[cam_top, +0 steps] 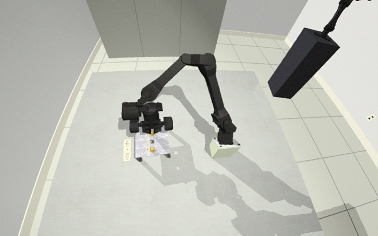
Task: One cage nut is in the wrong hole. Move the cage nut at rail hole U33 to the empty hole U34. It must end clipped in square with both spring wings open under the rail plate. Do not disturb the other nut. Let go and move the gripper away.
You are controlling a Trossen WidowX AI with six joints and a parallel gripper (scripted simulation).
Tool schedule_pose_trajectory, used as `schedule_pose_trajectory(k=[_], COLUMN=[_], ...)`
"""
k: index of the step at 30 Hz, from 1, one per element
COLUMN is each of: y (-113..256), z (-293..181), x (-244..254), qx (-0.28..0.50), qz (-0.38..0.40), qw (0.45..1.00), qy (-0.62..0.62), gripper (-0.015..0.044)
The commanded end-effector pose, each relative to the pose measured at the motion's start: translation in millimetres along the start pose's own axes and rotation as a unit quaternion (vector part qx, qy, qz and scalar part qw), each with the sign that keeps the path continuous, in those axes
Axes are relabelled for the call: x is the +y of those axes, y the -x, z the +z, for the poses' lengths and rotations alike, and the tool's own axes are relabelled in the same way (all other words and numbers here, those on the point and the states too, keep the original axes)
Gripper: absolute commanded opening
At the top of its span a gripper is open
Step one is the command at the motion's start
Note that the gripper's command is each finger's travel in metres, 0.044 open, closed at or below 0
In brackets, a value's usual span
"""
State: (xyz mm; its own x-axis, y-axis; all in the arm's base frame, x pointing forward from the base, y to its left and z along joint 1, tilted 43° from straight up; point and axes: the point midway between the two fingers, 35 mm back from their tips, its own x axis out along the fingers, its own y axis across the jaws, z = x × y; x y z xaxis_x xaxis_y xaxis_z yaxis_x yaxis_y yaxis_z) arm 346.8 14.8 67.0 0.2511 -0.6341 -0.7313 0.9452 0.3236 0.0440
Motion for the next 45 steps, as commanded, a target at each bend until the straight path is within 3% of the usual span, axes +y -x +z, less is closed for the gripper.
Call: schedule_pose_trajectory(k=[1,45], y=[-0.4,-0.1], z=[0.4,-0.1], x=[-1.0,-3.0], qx=[-0.001,-0.001], qz=[0.002,0.029], qw=[1.000,1.000], qy=[0.002,0.002], gripper=[0.0033,0.0033])
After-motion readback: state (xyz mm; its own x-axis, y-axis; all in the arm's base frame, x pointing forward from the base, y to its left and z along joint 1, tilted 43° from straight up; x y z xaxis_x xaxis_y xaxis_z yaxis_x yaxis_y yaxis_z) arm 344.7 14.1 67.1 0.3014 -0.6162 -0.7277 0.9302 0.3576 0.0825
